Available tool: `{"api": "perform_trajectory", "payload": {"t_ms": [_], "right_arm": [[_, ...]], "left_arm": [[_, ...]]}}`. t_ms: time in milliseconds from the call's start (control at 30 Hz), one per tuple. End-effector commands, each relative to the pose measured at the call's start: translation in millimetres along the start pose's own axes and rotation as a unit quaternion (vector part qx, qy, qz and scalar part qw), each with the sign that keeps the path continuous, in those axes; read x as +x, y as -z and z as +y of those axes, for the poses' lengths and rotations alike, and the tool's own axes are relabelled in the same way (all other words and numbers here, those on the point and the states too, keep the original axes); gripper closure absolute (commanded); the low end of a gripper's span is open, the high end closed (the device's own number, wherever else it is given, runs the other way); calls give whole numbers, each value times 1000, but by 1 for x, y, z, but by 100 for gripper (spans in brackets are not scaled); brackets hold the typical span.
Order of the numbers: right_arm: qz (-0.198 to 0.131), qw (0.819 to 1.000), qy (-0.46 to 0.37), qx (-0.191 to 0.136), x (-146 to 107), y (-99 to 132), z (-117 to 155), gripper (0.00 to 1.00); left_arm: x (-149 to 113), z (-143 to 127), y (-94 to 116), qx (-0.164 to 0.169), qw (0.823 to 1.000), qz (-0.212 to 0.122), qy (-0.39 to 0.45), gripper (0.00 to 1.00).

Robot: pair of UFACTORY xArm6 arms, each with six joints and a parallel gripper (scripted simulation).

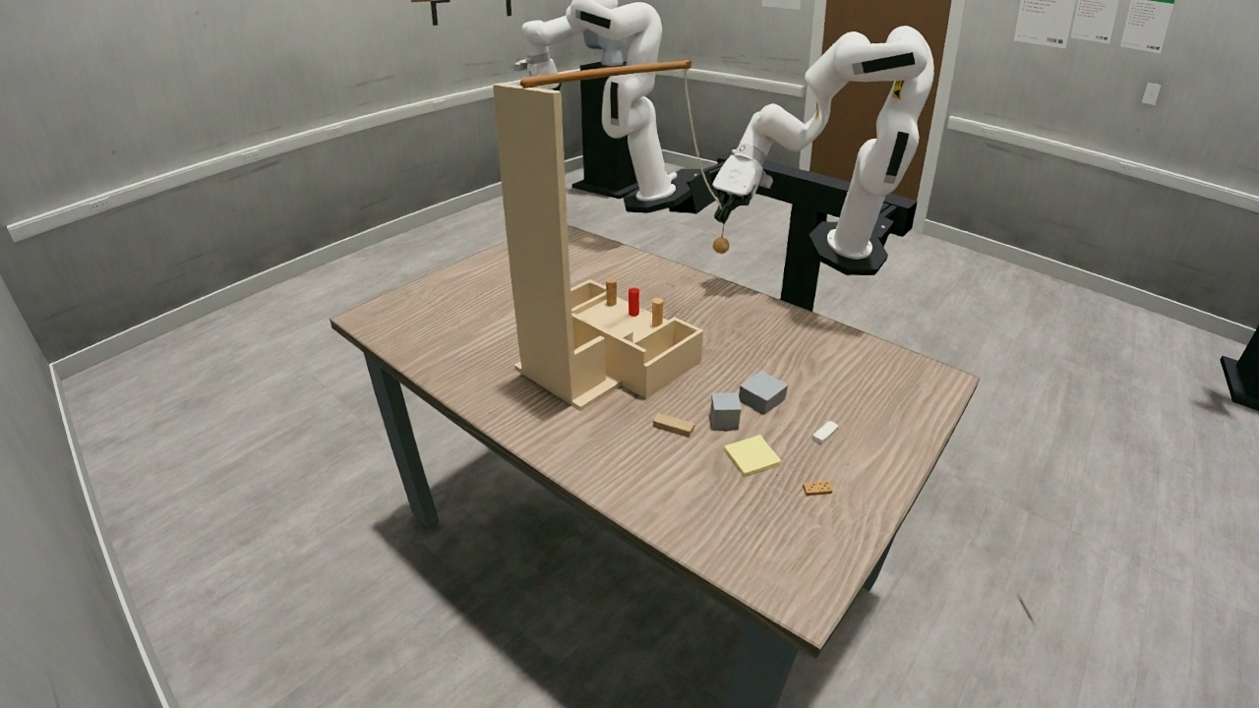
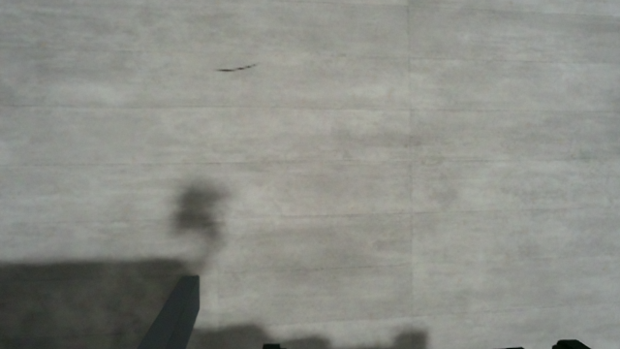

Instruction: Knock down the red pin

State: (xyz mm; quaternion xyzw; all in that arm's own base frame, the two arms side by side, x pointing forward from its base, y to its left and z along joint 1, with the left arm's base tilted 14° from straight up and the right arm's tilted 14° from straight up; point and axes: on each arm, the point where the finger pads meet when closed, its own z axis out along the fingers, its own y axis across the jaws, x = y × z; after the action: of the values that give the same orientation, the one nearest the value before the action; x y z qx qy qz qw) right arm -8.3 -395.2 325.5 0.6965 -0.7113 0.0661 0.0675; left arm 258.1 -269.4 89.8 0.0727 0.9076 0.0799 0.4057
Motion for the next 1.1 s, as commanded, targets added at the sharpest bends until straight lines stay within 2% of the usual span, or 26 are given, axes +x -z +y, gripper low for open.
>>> {"api": "perform_trajectory", "payload": {"t_ms": [0,267,300,833,967,1067], "right_arm": [[2,1000,0,0,1,1,0,0],[2,1000,0,0,1,1,0,0],[2,1000,0,0,1,1,0,0],[2,1000,0,0,1,1,0,0],[2,1000,0,0,1,1,0,0],[2,1000,0,0,1,1,0,0]], "left_arm": [[-1,-1,1,1,1000,-1,1,100],[-1,-1,1,1,1000,-1,1,100],[-1,-1,1,1,1000,-1,1,0],[-2,-1,4,1,1000,-1,1,0],[-7,-1,24,1,1000,-1,1,0],[-13,-1,52,1,1000,-1,1,0]]}}
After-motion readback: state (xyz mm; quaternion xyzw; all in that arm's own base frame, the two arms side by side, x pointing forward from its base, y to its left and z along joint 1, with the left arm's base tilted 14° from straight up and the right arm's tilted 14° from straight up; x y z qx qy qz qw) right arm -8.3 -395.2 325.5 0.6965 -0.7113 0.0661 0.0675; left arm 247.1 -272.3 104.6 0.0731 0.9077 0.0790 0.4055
